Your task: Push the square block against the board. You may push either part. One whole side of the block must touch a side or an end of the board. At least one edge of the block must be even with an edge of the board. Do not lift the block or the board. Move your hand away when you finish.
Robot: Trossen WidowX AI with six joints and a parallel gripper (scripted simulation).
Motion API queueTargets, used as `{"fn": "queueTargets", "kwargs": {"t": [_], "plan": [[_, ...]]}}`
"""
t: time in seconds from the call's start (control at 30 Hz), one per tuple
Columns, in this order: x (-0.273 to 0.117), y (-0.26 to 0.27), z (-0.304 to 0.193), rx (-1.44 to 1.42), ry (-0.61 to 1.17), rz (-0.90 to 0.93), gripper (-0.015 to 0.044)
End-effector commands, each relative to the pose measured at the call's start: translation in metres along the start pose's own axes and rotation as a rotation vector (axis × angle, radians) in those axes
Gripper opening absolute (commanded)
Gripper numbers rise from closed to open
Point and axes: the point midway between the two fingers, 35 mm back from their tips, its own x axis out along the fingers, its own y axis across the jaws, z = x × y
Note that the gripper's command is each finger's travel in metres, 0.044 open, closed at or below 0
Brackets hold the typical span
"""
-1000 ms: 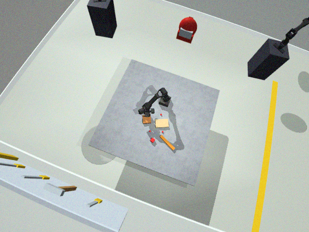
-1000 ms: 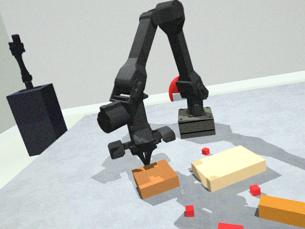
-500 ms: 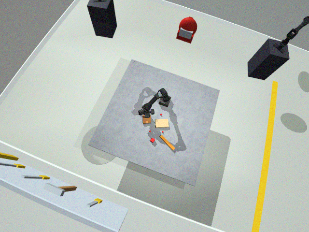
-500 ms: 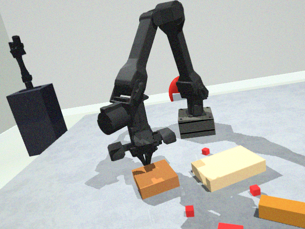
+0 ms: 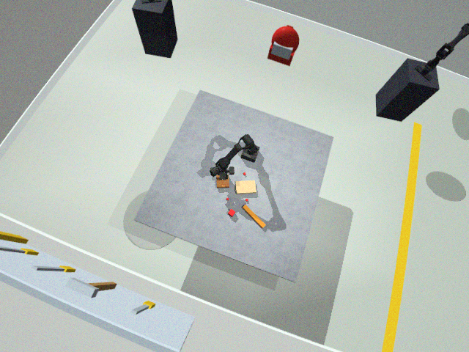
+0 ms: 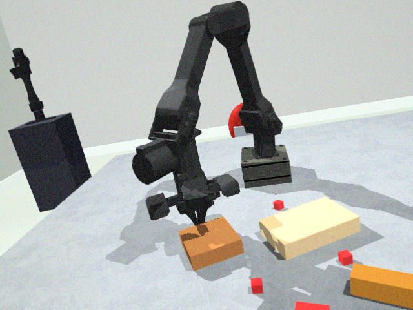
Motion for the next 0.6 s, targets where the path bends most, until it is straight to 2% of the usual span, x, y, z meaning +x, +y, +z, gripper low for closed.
{"fn": "queueTargets", "kwargs": {"t": [0.0,0.57], "plan": [[0.000,0.000,0.005,0.002,-0.002,0.003,0.0000],[0.000,-0.001,0.017,0.002,-0.003,0.003,0.0000]]}}
